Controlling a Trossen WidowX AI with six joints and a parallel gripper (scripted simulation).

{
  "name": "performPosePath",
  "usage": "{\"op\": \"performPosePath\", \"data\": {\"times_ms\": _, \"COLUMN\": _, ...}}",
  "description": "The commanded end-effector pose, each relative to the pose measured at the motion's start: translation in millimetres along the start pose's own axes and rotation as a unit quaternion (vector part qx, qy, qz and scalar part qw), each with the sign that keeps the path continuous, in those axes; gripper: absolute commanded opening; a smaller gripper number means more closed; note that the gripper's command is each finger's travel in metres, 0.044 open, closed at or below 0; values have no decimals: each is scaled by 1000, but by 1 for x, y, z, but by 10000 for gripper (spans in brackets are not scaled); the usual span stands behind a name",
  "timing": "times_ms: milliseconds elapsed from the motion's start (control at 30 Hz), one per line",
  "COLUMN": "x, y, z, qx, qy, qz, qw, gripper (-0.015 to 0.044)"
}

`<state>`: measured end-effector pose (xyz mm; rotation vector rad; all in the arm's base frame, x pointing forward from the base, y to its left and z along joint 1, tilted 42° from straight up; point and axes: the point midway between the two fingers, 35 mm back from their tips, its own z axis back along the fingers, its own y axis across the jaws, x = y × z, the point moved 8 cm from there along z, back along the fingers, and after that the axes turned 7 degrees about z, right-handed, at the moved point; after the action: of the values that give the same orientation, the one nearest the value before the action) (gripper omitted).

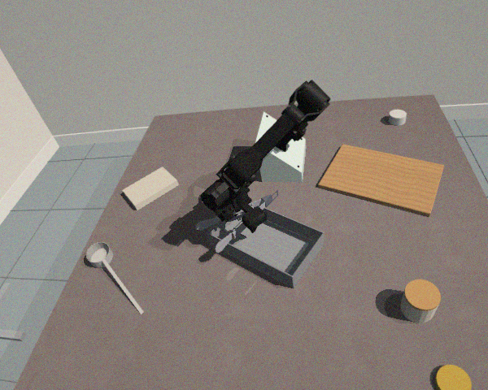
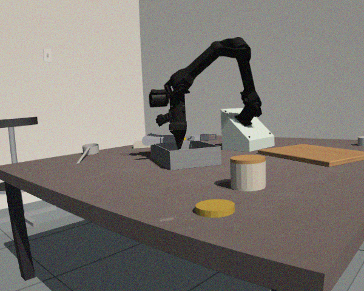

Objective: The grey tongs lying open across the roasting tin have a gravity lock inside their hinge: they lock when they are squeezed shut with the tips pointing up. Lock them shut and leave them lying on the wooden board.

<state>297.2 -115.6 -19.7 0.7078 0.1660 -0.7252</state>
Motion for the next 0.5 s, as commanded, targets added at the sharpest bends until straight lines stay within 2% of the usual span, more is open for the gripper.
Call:
{"op": "performPosePath", "data": {"times_ms": 0, "x": -2, "y": -1, "z": -7, "qx": 3, "qy": 3, "qz": -3, "qw": 1000, "gripper": 440}}
{"op": "performPosePath", "data": {"times_ms": 67, "x": -2, "y": -1, "z": -8, "qx": 3, "qy": 3, "qz": -3, "qw": 1000, "gripper": 440}}
{"op": "performPosePath", "data": {"times_ms": 200, "x": -1, "y": 0, "z": -4, "qx": 0, "qy": 1, "qz": 0, "qw": 1000, "gripper": 335}}
{"op": "performPosePath", "data": {"times_ms": 467, "x": -1, "y": 0, "z": -4, "qx": 0, "qy": 1, "qz": 0, "qw": 1000, "gripper": 282}}
